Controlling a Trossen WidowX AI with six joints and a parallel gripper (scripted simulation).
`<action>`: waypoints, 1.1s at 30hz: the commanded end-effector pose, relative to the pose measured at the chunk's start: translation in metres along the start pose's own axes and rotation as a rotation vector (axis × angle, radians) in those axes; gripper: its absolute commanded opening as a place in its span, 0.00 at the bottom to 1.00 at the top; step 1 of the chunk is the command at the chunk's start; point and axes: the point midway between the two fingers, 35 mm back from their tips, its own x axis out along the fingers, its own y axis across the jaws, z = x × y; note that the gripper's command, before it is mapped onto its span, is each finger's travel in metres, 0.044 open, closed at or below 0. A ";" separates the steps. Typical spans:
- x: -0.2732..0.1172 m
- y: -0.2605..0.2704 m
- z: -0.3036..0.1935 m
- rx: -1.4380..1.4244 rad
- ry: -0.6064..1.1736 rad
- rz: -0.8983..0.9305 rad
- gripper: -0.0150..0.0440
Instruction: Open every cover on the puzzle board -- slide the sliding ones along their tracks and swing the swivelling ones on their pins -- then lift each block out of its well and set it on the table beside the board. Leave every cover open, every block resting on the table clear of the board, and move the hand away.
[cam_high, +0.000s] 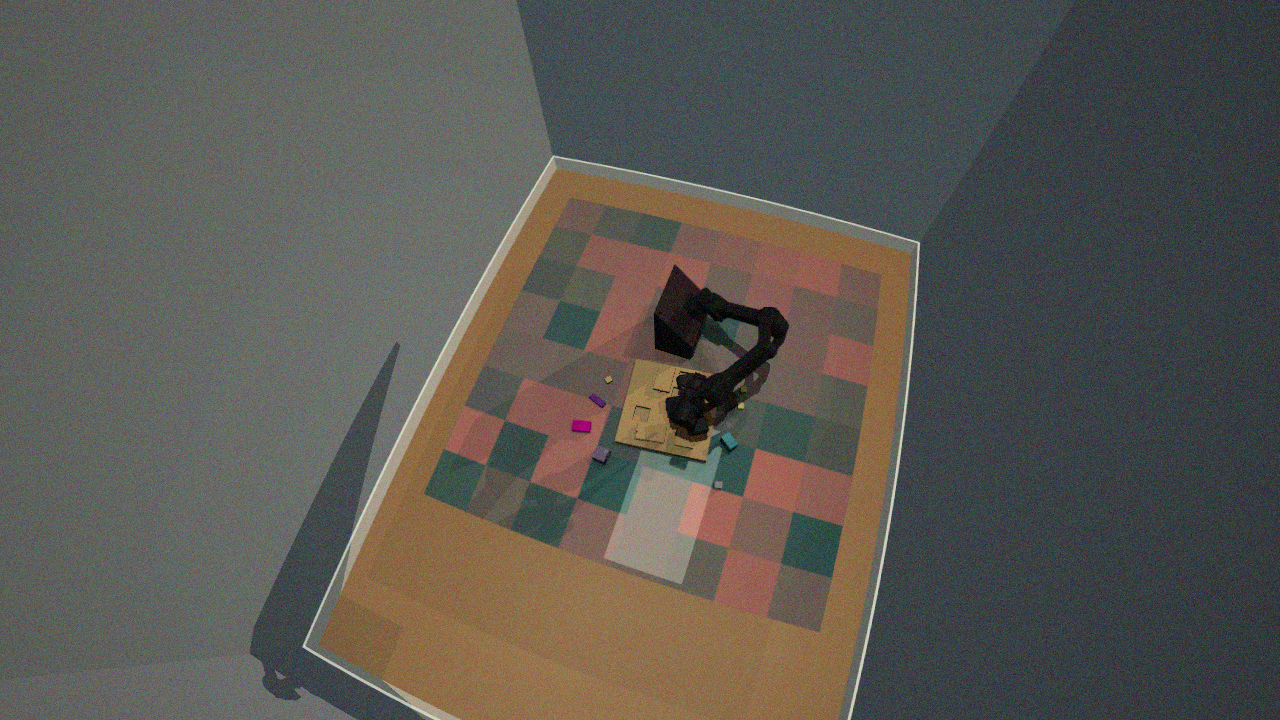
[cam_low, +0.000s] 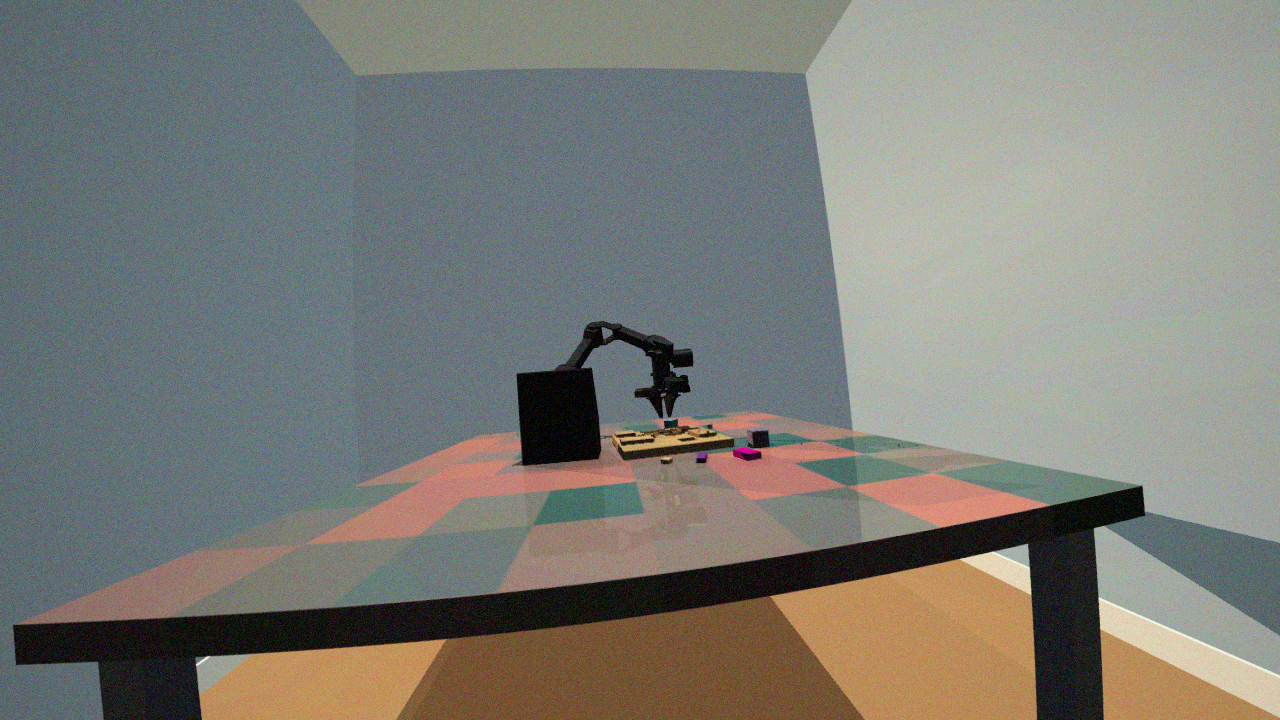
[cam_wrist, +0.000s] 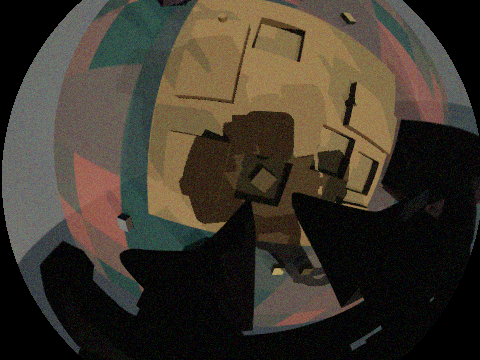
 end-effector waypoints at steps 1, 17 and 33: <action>0.003 -0.001 0.000 -0.064 0.004 -0.001 0.50; 0.011 -0.001 0.000 -0.331 0.004 0.000 0.50; 0.018 -0.001 -0.001 -0.598 0.005 0.001 0.50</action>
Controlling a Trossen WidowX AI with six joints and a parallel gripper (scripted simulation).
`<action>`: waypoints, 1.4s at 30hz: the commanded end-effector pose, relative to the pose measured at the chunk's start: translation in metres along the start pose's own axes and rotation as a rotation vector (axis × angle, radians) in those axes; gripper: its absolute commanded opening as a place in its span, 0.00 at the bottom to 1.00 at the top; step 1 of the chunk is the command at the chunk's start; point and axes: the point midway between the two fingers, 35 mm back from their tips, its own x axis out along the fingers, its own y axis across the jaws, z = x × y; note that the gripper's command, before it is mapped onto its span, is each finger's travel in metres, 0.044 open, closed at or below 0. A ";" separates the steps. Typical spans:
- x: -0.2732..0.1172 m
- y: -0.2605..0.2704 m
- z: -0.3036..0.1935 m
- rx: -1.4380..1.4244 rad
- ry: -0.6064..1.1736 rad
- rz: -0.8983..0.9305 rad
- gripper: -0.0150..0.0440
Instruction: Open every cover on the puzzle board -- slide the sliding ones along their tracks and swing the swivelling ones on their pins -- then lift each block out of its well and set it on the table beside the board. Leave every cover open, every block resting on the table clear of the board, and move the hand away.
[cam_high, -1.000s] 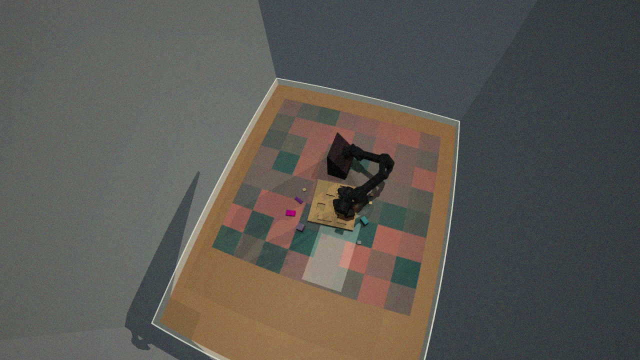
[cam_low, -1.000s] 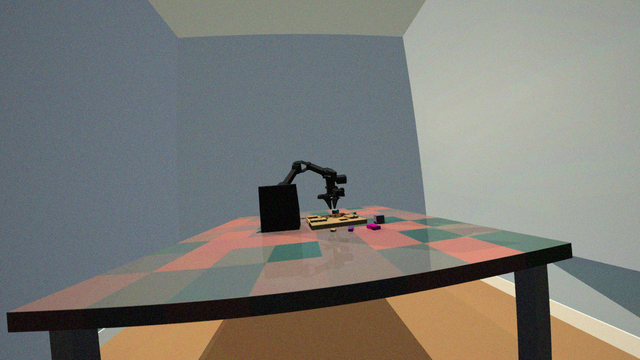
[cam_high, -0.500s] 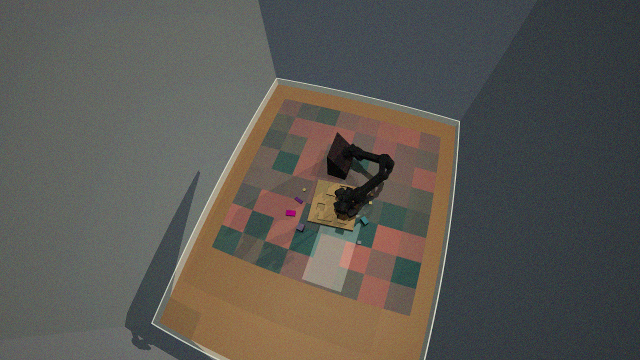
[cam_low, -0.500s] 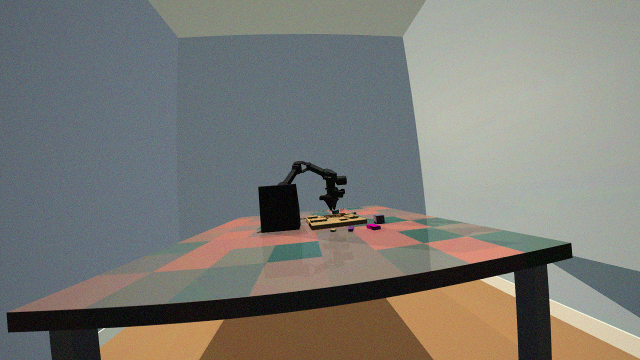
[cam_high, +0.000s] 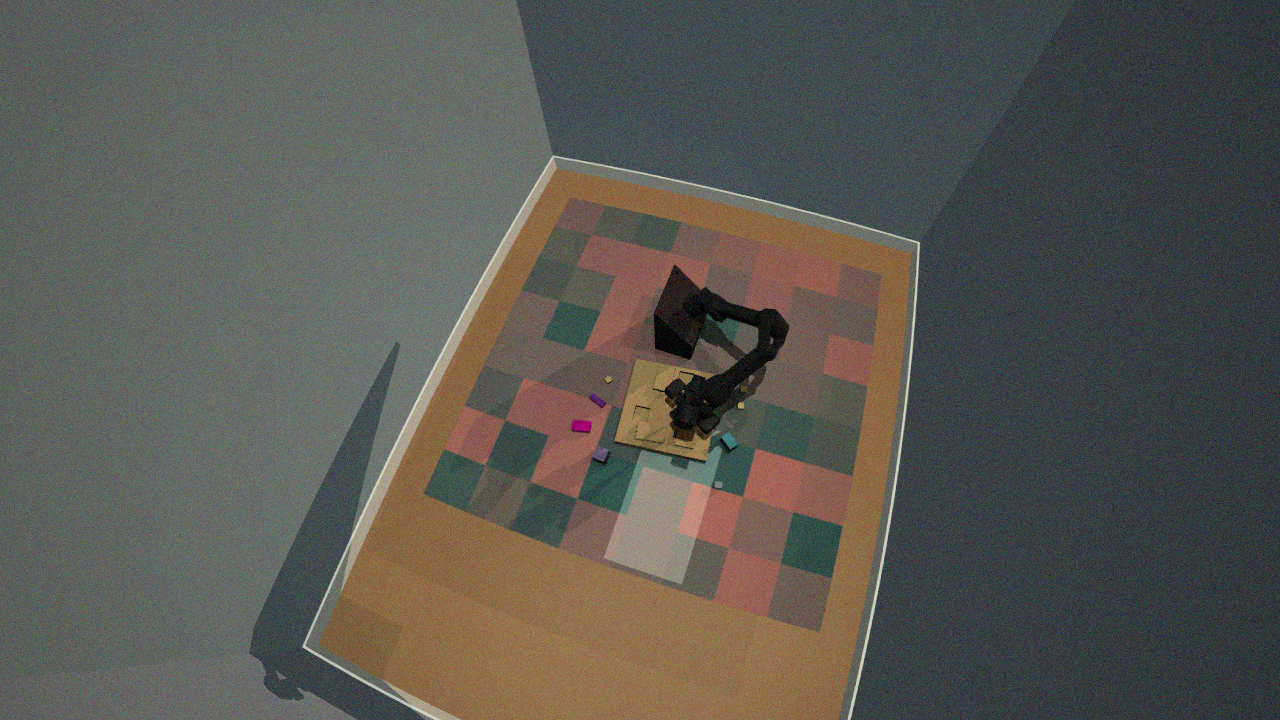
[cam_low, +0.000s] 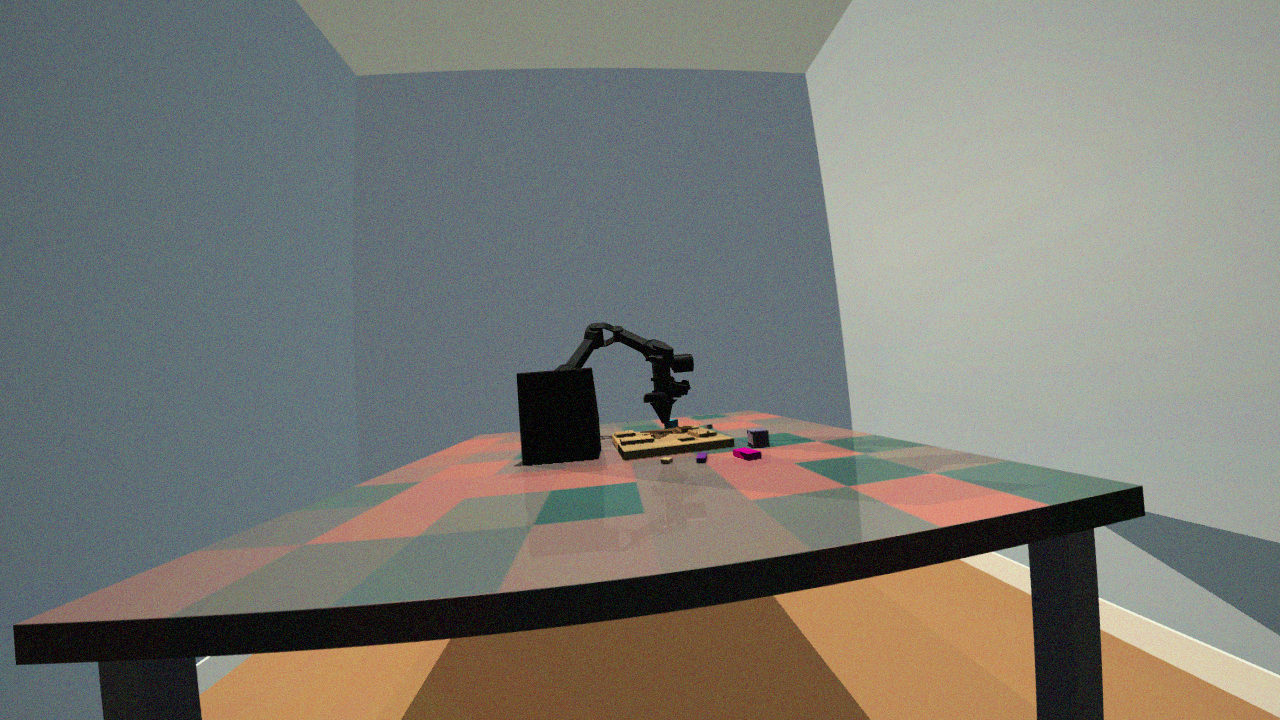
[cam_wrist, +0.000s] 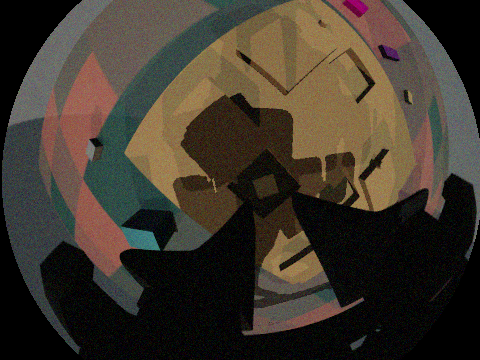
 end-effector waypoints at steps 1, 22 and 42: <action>0.003 -0.001 -0.001 -0.064 0.005 0.003 0.50; 0.006 -0.001 -0.001 -0.189 0.005 0.003 0.50; 0.019 0.000 -0.001 -0.189 0.005 0.004 0.50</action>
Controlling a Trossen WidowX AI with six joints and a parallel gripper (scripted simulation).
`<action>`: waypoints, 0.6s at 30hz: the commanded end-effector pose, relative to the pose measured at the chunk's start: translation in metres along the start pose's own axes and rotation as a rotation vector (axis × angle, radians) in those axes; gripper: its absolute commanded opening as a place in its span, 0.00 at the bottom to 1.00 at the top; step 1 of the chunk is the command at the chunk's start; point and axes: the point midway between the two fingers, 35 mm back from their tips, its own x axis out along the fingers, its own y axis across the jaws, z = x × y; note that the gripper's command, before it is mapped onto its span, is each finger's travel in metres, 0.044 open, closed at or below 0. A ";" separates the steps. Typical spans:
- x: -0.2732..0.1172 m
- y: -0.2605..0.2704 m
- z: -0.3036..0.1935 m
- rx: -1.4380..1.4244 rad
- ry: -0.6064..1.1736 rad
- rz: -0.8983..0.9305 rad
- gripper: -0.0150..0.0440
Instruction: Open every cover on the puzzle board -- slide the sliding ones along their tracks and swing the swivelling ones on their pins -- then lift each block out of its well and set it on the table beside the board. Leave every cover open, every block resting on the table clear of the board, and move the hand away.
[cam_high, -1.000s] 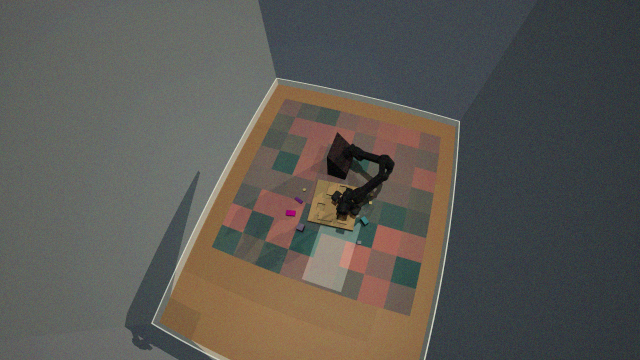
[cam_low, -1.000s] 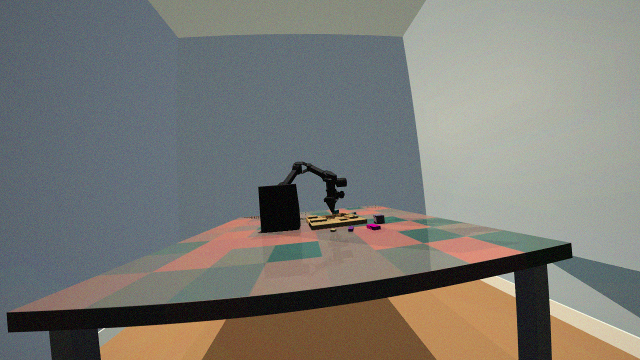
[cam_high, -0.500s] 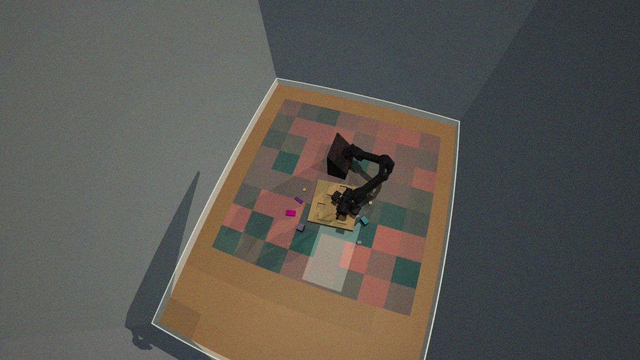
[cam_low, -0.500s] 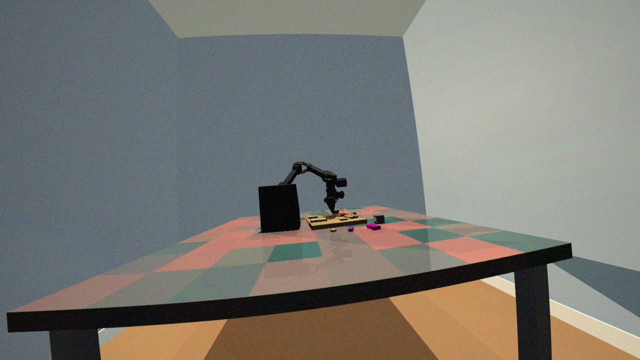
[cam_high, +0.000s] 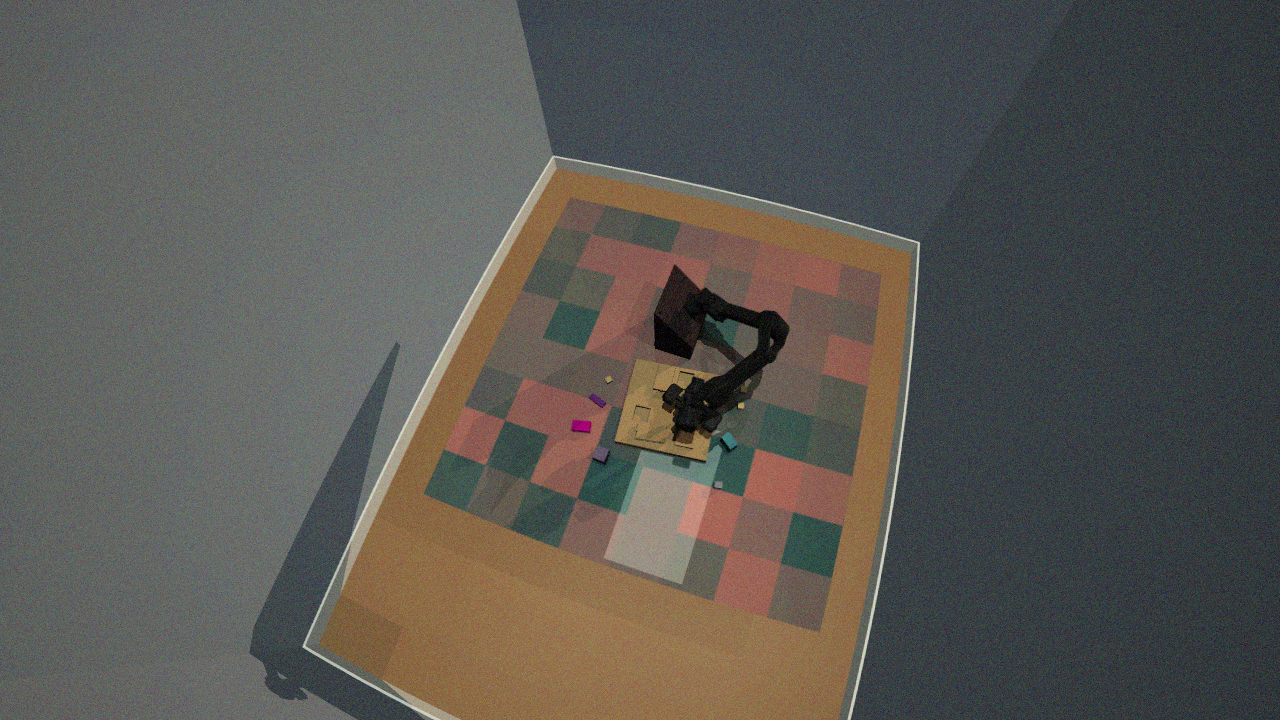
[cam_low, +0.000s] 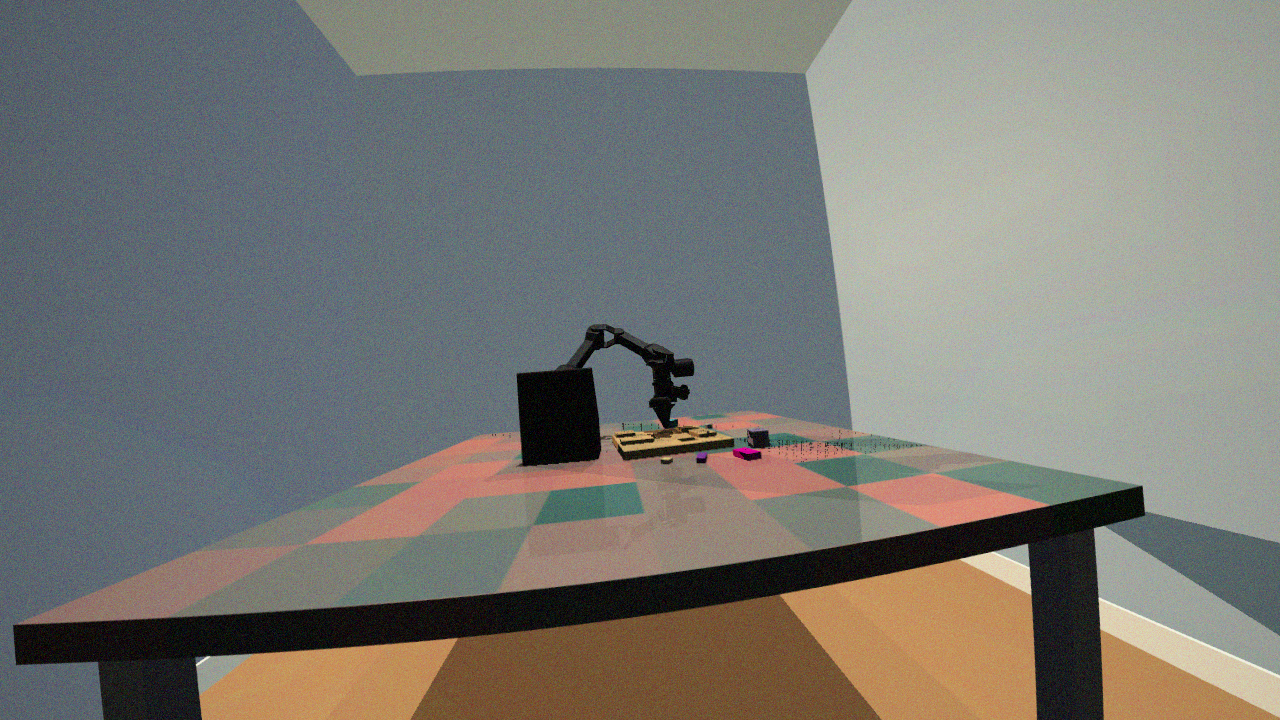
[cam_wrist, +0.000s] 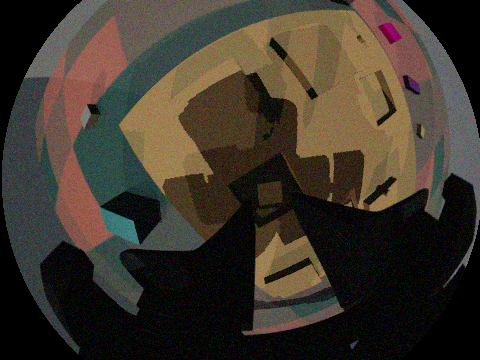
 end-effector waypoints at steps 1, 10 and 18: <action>0.005 -0.002 -0.001 0.010 0.006 0.001 0.50; 0.013 -0.002 -0.002 0.010 0.007 0.002 0.50; 0.014 -0.002 -0.002 0.010 0.007 0.002 0.50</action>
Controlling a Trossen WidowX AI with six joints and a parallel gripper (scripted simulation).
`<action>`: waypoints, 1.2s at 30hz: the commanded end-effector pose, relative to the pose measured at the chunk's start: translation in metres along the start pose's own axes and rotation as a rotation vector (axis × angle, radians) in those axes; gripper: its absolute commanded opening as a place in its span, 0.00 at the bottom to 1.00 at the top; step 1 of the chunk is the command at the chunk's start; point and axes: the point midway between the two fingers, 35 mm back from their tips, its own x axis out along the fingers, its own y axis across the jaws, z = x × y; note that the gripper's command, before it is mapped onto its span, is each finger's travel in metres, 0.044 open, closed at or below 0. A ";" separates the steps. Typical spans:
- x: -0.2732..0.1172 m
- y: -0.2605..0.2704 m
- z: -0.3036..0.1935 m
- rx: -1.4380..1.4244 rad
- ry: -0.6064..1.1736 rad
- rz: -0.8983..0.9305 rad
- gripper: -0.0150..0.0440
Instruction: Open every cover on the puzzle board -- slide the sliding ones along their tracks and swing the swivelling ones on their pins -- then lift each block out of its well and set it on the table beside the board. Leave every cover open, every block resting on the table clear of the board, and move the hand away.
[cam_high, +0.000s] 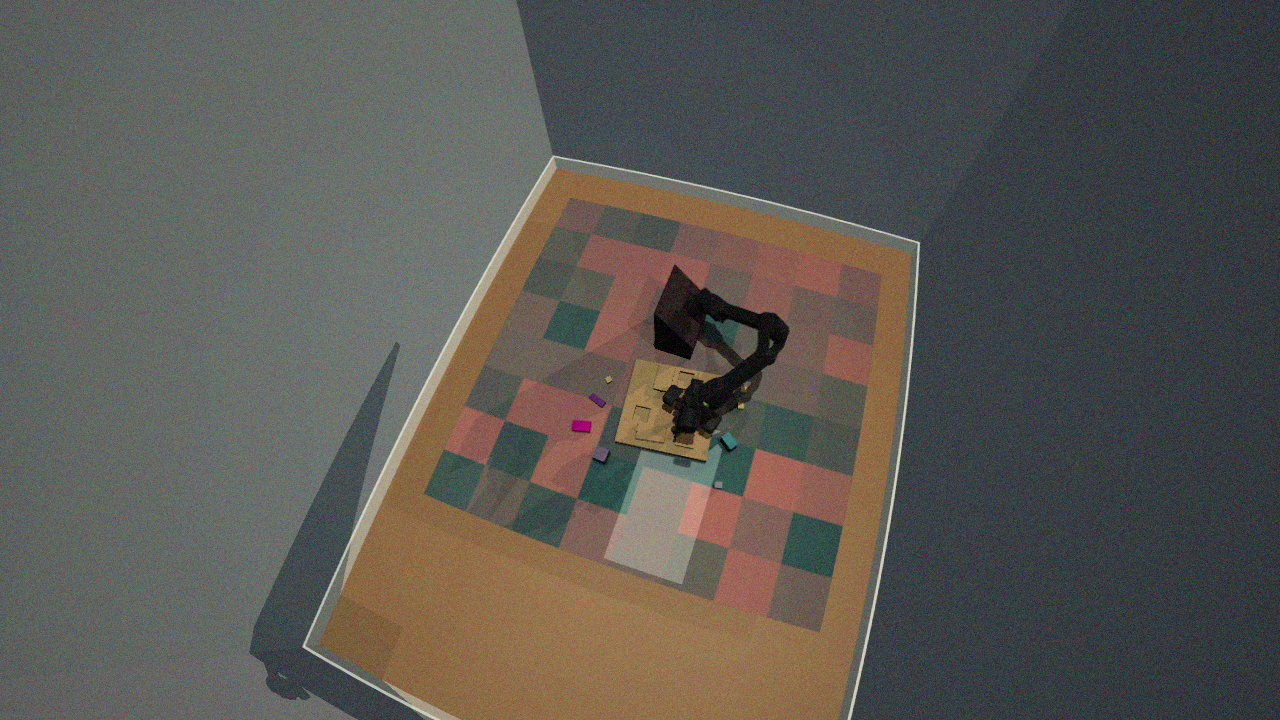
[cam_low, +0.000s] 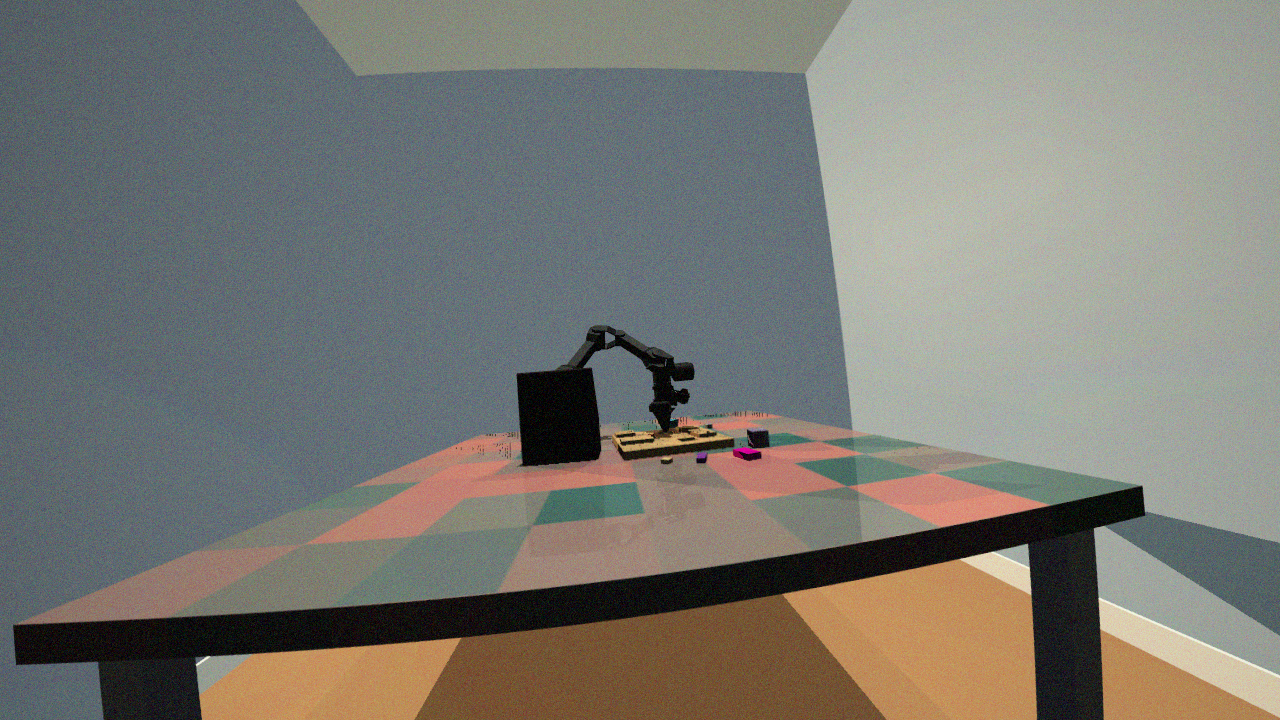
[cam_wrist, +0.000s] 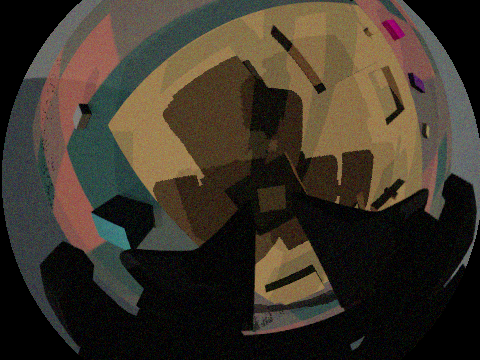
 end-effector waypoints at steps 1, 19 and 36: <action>0.001 -0.001 -0.001 0.007 0.003 0.001 0.50; 0.012 -0.001 -0.001 0.007 0.003 0.002 0.50; 0.011 0.000 0.000 0.000 0.001 0.002 0.39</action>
